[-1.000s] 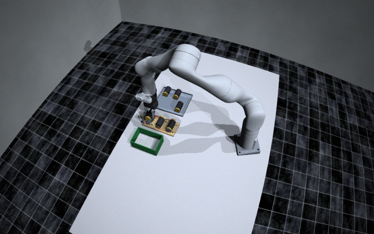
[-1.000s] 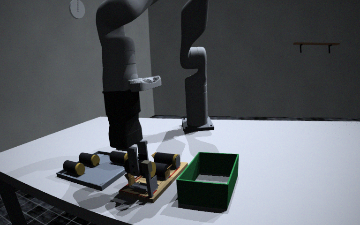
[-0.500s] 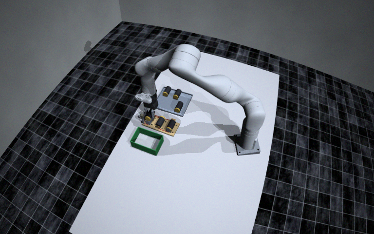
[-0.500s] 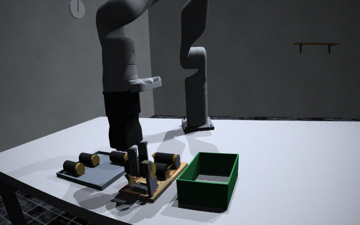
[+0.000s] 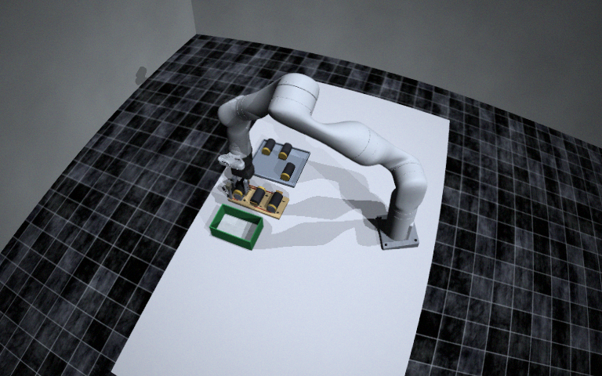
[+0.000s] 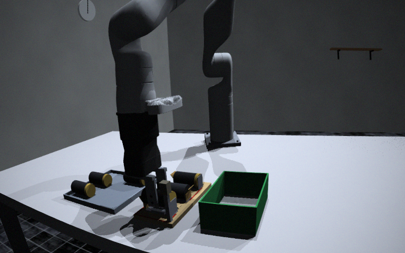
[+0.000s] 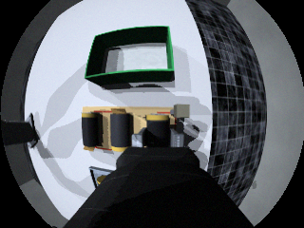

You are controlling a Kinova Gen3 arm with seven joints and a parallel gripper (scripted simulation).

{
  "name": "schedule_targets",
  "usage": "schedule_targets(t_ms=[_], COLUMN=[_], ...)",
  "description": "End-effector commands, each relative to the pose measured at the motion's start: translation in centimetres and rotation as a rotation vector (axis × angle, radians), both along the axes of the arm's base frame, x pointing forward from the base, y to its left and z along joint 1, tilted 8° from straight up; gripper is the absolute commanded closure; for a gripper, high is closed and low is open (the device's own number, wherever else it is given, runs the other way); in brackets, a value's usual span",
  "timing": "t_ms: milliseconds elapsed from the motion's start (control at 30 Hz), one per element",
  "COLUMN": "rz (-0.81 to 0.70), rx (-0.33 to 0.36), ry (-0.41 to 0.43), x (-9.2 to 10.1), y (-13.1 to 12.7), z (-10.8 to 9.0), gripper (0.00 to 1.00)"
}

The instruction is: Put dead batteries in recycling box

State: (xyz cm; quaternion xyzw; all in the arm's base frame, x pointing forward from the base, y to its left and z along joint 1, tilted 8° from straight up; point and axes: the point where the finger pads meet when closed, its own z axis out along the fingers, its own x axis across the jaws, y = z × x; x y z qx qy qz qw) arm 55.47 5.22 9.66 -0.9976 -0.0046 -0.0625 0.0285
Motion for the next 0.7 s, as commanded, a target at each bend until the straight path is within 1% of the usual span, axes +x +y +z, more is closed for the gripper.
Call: schedule_targets(t_ms=[0,267,667], rz=[-0.001,-0.001,-0.001], rx=[-0.002,-0.002,-0.002], ry=[0.005,0.005,0.005], x=[-0.08,-0.01,-0.01], y=[-0.07,-0.04,-0.04], z=[-0.63,-1.15,-1.2], gripper=[0.43,0.43,0.43])
